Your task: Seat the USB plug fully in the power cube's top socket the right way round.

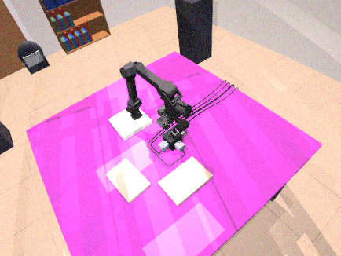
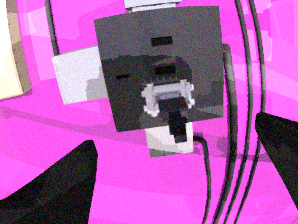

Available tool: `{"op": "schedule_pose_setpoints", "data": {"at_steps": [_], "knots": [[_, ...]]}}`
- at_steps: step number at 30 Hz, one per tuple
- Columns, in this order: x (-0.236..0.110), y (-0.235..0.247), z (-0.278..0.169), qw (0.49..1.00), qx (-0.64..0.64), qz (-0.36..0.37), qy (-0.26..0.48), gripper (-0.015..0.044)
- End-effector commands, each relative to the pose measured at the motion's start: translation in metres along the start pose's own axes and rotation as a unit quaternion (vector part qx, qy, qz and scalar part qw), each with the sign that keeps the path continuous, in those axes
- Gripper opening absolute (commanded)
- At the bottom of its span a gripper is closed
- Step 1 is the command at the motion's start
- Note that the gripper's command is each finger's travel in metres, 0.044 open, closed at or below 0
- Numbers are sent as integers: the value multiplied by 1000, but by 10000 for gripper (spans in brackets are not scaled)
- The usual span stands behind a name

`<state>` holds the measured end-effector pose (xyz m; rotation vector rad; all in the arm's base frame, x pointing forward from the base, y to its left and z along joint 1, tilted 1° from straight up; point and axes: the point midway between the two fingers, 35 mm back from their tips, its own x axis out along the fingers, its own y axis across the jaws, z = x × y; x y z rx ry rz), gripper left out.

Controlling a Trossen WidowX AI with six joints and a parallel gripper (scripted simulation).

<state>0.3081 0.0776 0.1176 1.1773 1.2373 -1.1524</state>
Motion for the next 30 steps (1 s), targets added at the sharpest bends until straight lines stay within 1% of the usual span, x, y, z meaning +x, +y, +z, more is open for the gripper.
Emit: {"op": "schedule_pose_setpoints", "data": {"at_steps": [1, 17, 20, 30], "knots": [[2, 0, 1, 1000, -2, -1, -2, 440], [0, 0, 0, 1000, 0, 0, 0, 20], [0, 0, 0, 1000, 0, 0, 0, 0], [0, 0, 0, 1000, 0, 0, 0, 0]]}}
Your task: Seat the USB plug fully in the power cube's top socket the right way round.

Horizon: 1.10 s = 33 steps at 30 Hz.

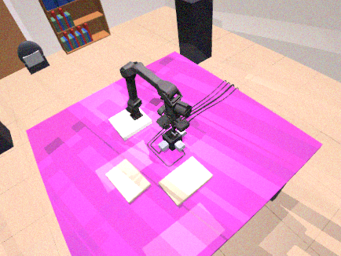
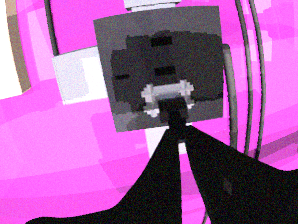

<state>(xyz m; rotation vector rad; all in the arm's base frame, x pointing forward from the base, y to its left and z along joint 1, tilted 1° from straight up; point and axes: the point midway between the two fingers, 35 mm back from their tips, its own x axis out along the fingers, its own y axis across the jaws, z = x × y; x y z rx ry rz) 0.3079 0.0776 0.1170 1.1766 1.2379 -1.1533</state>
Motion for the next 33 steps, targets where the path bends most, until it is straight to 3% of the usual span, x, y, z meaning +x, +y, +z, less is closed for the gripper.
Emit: {"op": "schedule_pose_setpoints", "data": {"at_steps": [1, 33], "knots": [[0, 0, 0, 1000, 0, 0, 0, 0], [-18, 0, 0, 1000, 0, 0, 0, 0]]}}
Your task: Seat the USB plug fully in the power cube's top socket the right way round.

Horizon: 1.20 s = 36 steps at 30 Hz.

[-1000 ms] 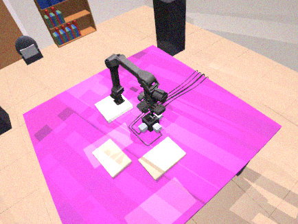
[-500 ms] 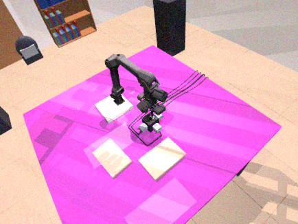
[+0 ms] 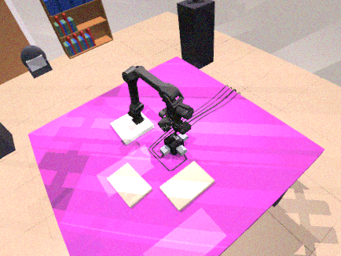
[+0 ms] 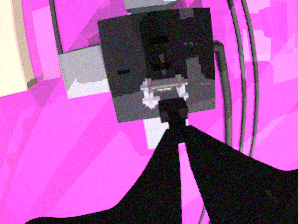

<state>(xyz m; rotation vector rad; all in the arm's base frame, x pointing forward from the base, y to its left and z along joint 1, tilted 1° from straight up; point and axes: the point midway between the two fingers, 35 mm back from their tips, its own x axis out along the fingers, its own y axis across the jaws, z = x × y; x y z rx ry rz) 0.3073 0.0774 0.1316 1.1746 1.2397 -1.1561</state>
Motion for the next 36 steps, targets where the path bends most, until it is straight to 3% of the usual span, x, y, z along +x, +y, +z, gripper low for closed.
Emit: {"op": "schedule_pose_setpoints", "data": {"at_steps": [1, 21, 36], "knots": [[-4, 0, 0, 1000, 0, 2, 0, 0], [-14, 0, 0, 1000, -3, 1, 0, 0], [-13, 0, 0, 984, -176, 0, 0, 0]]}}
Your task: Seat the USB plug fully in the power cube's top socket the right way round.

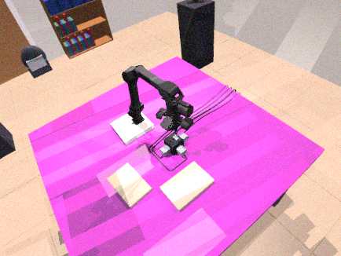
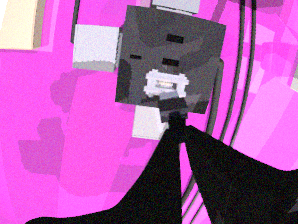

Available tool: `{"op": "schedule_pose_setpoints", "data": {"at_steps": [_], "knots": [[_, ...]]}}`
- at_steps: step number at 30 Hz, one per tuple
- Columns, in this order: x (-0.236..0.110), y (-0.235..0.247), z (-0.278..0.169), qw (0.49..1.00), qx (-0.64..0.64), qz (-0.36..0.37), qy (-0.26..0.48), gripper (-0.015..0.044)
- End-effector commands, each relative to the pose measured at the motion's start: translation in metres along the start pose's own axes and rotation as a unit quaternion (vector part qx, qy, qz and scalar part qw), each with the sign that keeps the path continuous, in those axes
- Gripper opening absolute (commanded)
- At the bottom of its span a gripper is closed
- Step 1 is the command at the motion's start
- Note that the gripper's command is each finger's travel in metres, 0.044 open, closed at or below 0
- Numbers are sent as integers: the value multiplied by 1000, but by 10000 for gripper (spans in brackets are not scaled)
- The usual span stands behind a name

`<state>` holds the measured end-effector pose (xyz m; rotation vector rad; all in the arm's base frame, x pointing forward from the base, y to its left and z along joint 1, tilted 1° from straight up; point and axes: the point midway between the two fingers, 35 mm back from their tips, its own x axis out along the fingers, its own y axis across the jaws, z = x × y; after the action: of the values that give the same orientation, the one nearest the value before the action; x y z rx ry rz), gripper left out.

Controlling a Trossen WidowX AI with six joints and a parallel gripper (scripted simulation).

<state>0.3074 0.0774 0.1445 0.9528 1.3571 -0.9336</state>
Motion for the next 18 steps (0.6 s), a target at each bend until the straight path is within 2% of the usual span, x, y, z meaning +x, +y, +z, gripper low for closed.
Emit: {"op": "schedule_pose_setpoints", "data": {"at_steps": [1, 18], "knots": [[0, 0, 0, 999, -42, 0, 0, 0], [0, 0, 0, 965, -261, 0, 0, 0]]}}
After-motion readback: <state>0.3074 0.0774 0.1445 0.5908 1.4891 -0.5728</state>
